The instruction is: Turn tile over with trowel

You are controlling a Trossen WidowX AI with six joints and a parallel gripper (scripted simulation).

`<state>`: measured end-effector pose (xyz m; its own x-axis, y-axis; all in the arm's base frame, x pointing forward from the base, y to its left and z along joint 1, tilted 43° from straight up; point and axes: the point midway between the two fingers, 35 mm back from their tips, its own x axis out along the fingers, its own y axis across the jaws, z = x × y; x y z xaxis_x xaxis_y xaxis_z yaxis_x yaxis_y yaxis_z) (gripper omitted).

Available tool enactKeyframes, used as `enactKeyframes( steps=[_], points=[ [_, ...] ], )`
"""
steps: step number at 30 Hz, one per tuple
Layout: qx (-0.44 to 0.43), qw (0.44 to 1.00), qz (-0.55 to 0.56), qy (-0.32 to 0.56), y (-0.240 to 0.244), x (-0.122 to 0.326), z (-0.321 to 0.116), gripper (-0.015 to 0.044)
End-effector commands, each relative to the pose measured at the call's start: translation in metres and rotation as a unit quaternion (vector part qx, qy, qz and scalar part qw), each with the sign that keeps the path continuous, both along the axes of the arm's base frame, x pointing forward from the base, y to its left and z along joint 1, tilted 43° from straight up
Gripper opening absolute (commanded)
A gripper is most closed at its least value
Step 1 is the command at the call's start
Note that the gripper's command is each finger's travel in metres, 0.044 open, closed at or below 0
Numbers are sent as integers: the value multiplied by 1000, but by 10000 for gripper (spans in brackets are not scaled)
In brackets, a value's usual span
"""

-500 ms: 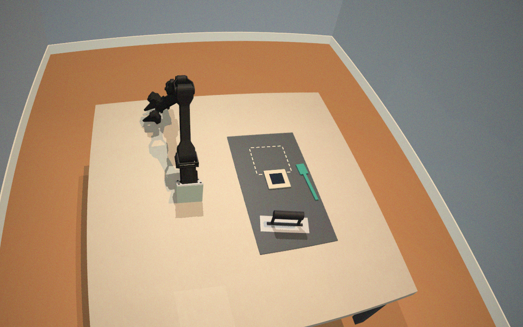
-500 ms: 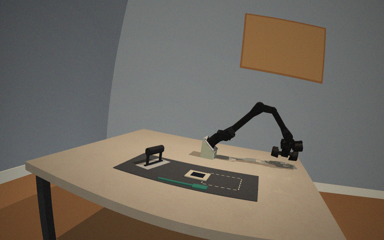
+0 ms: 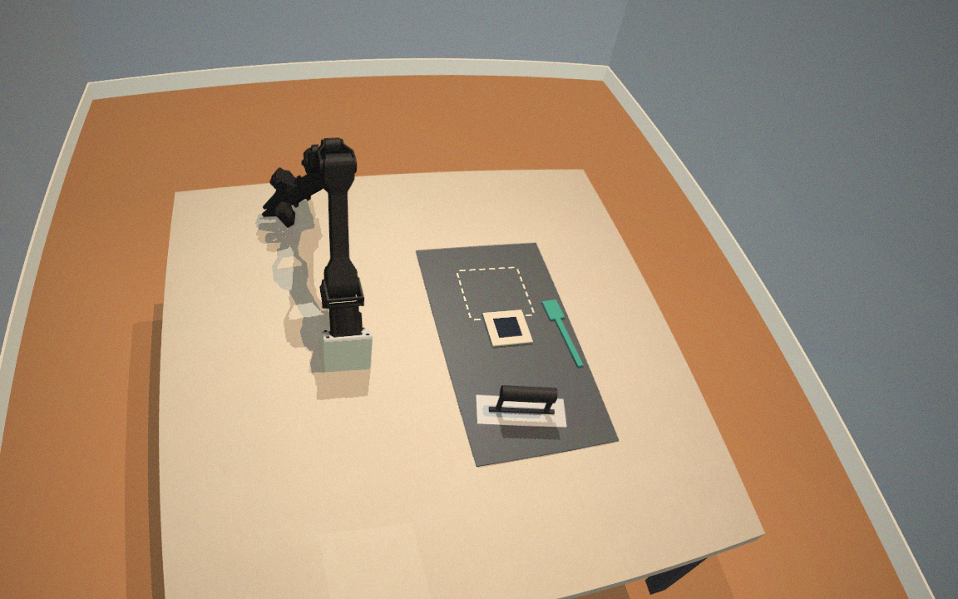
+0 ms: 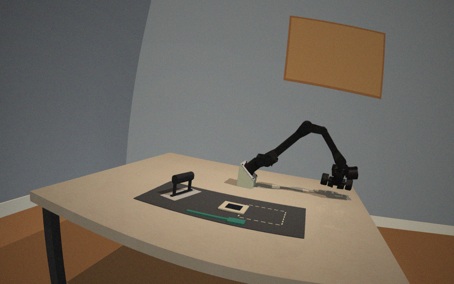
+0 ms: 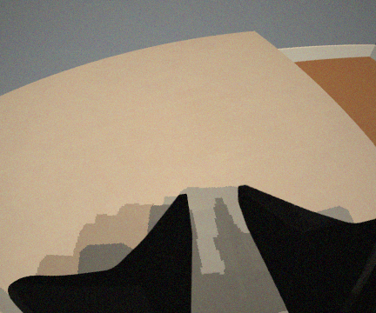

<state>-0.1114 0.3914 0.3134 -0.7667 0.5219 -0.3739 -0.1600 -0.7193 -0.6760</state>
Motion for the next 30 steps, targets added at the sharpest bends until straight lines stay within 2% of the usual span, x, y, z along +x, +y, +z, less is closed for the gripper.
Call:
enactKeyframes(
  steps=[1, 6, 10, 25, 29, 30],
  points=[
    [0, 1000, 0, 0, 0, 0, 0, 100],
    [0, 1000, 0, 0, 0, 0, 0, 100],
    [0, 1000, 0, 0, 0, 0, 0, 0],
    [0, 1000, 0, 0, 0, 0, 0, 0],
    [0, 1000, 0, 0, 0, 0, 0, 100],
    [0, 1000, 0, 0, 0, 0, 0, 100]
  ],
)
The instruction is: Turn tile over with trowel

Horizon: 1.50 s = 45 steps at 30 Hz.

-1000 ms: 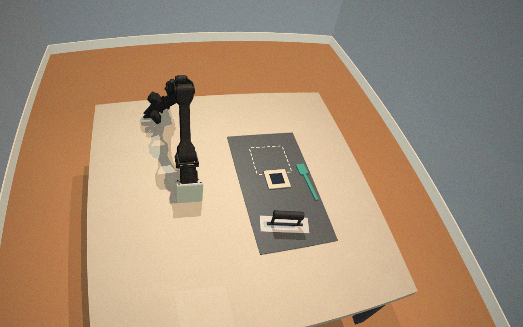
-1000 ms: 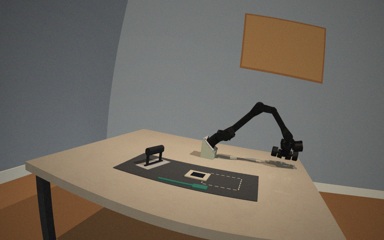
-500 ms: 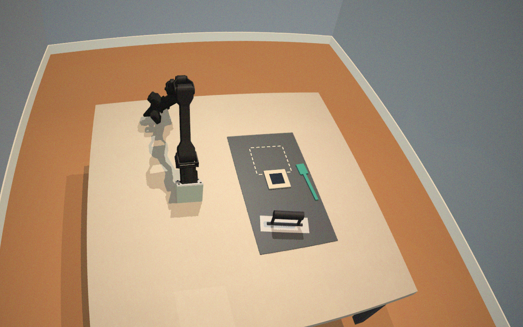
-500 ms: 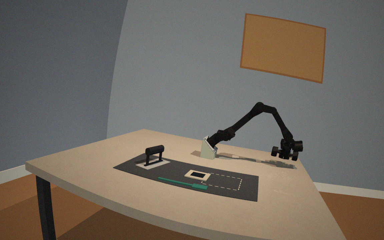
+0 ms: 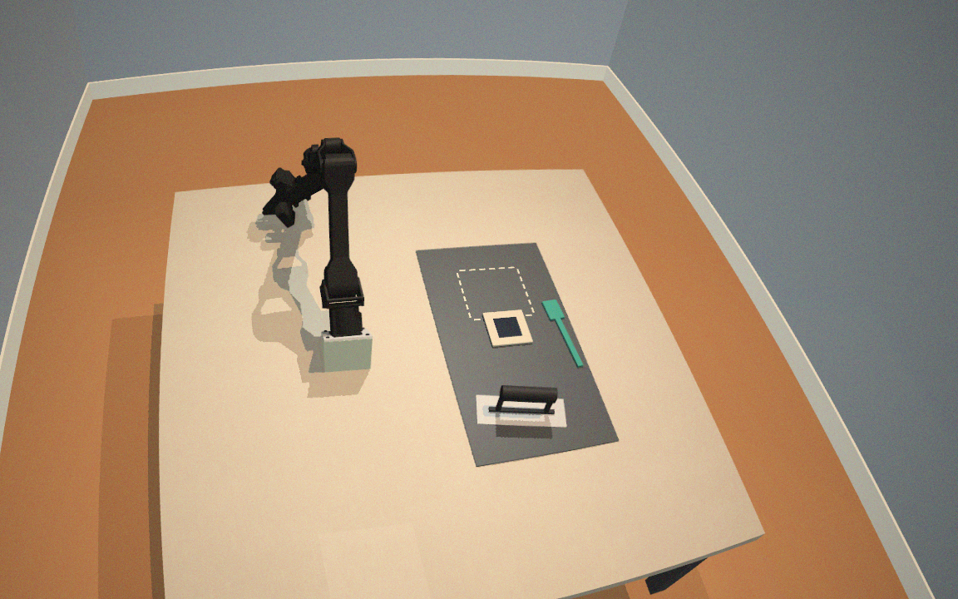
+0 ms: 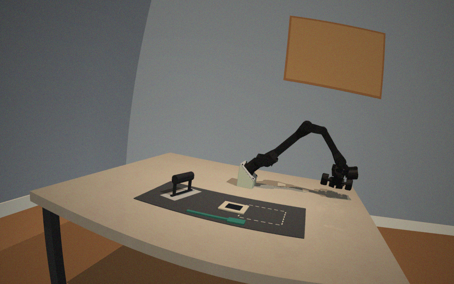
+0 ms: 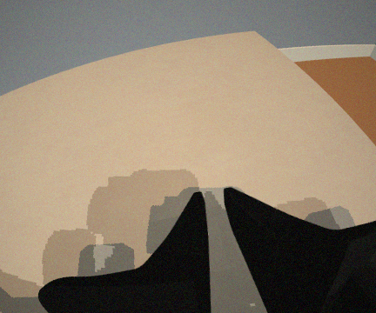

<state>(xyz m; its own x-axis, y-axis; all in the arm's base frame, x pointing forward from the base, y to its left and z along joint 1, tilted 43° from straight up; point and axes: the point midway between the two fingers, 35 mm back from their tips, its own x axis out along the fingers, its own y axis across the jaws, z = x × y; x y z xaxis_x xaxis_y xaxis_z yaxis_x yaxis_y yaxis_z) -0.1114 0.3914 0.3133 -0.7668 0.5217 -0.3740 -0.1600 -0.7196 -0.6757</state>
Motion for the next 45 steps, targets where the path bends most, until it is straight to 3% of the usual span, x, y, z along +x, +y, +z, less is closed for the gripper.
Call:
enactKeyframes(
  steps=[1, 20, 24, 39, 45],
  points=[
    [0, 1000, 0, 0, 0, 0, 0, 100],
    [0, 1000, 0, 0, 0, 0, 0, 100],
    [0, 1000, 0, 0, 0, 0, 0, 0],
    [0, 1000, 0, 0, 0, 0, 0, 0],
    [0, 1000, -1, 0, 0, 0, 0, 153]
  ],
)
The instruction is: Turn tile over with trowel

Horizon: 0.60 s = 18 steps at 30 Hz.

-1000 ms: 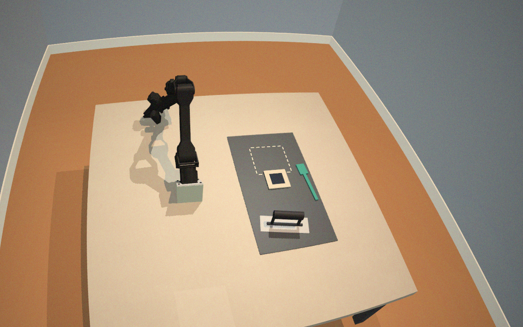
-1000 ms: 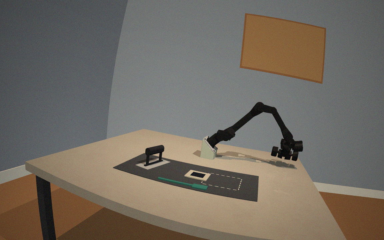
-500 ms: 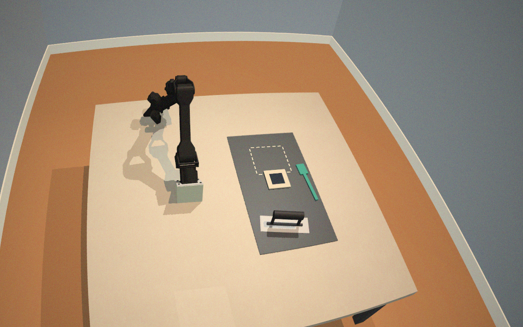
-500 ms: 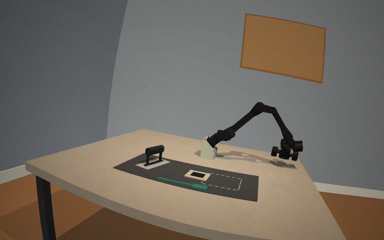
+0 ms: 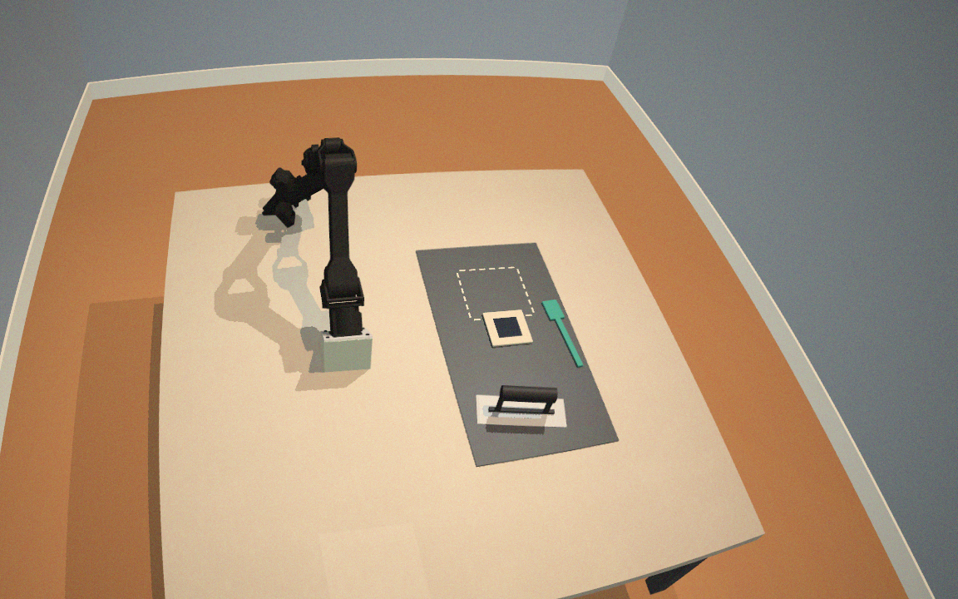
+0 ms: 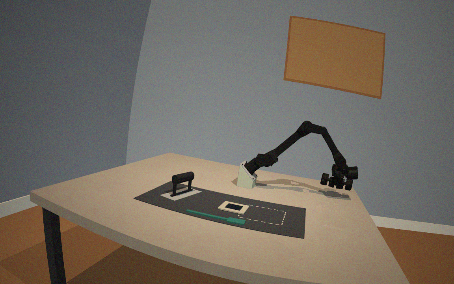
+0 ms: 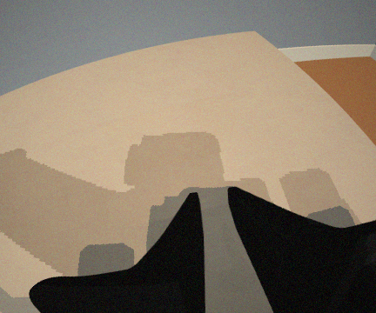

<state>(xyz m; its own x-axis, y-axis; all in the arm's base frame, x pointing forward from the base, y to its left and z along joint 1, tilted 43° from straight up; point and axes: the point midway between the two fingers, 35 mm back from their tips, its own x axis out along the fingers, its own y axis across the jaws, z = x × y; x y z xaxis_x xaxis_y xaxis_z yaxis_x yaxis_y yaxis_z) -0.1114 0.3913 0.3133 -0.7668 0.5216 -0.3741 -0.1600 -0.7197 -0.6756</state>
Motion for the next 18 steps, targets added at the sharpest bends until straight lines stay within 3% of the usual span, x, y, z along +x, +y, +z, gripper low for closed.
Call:
enactKeyframes(
  steps=[1, 5, 18],
  points=[
    [0, 1000, -3, 0, 1, 2, 0, 179],
    [0, 1000, -24, -1, 5, 16, 1, 270],
    [-2, 993, -117, -4, 18, 80, 6, 270]
  ],
)
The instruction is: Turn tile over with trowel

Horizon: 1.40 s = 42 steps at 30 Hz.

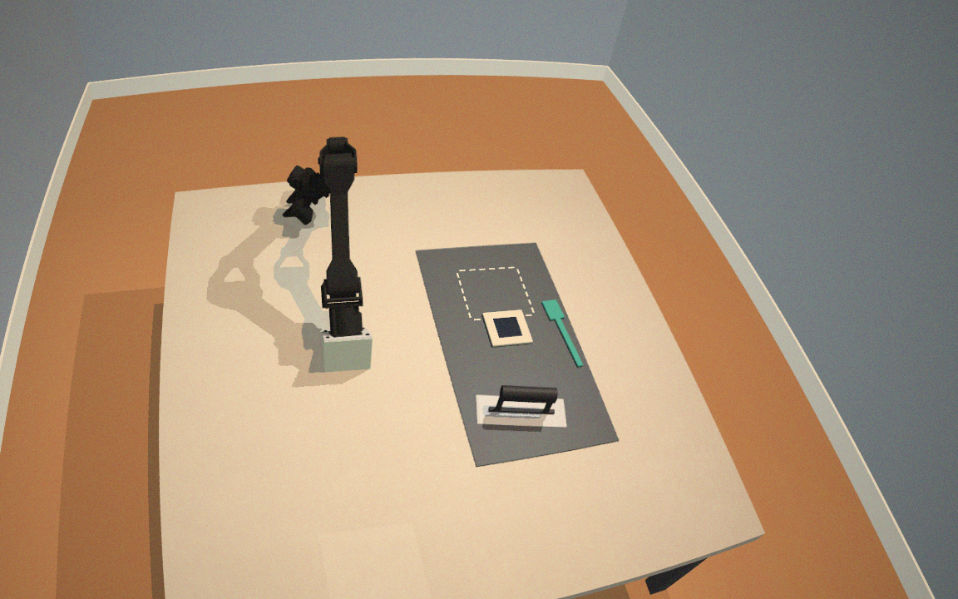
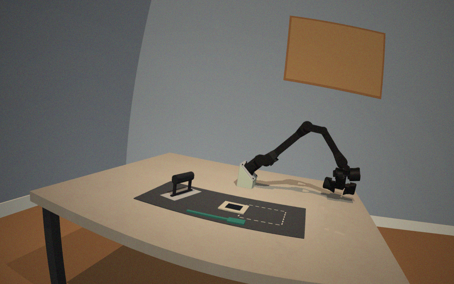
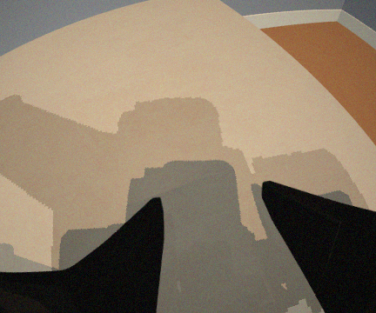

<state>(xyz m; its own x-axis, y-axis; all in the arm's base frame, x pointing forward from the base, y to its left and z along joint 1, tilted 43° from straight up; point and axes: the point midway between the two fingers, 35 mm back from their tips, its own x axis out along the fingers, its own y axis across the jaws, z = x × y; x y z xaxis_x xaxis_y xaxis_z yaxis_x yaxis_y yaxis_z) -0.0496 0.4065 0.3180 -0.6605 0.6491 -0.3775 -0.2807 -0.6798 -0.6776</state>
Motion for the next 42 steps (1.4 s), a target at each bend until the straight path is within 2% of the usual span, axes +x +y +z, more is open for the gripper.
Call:
enactKeyframes(
  steps=[1, 26, 42],
  points=[
    [-3, 999, -36, -1, 3, 24, 2, 270],
    [-19, 962, -271, 19, -10, 187, 9, 270],
    [-67, 913, -399, 62, -40, 267, -7, 270]
  ],
)
